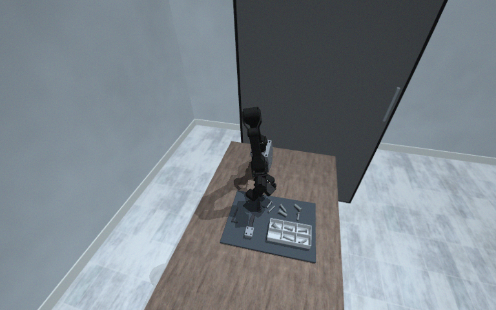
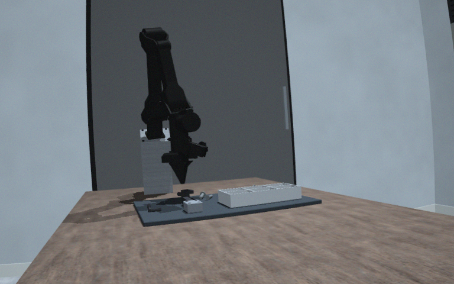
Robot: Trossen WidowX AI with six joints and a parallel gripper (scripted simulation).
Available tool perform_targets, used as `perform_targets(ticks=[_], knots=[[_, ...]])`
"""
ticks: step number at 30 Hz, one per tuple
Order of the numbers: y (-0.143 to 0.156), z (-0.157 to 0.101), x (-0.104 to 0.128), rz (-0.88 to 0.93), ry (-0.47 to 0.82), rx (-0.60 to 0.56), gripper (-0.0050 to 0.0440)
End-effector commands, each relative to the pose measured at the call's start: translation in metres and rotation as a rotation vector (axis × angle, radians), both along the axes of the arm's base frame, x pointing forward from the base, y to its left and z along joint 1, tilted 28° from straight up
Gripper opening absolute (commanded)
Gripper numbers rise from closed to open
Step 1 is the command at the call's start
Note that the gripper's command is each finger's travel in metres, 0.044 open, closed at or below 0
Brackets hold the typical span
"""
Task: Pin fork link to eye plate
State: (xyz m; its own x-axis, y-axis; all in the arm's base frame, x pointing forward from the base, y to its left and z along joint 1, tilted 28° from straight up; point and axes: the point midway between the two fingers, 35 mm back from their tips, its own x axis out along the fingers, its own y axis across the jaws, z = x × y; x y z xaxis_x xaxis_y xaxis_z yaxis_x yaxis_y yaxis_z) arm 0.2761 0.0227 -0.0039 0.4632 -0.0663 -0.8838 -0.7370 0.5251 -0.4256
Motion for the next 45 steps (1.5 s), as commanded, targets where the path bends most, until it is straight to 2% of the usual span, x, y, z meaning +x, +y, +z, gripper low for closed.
perform_targets(ticks=[1, 13, 15, 17, 24, 30, 32, 34, 41, 45], knots=[[0.002, 0.001, 0.005, -0.193, -0.013, 0.094, 0.0000], [0.008, 0.003, 0.014, -0.746, -0.057, 0.382, 0.0000], [0.008, 0.003, 0.014, -0.746, -0.057, 0.382, 0.0000], [0.009, 0.003, 0.015, -0.903, -0.070, 0.465, 0.0000], [0.011, 0.002, 0.019, -1.255, -0.098, 0.649, 0.0000], [0.015, 0.000, 0.026, -1.556, -0.123, 0.807, 0.0000], [0.015, 0.000, 0.026, -1.556, -0.123, 0.807, 0.0000], [0.017, -0.001, 0.030, -1.711, -0.136, 0.888, 0.0000], [0.024, -0.004, 0.042, -2.053, -0.164, 1.069, 0.0000], [0.024, -0.004, 0.043, -2.092, -0.167, 1.090, 0.0000]])
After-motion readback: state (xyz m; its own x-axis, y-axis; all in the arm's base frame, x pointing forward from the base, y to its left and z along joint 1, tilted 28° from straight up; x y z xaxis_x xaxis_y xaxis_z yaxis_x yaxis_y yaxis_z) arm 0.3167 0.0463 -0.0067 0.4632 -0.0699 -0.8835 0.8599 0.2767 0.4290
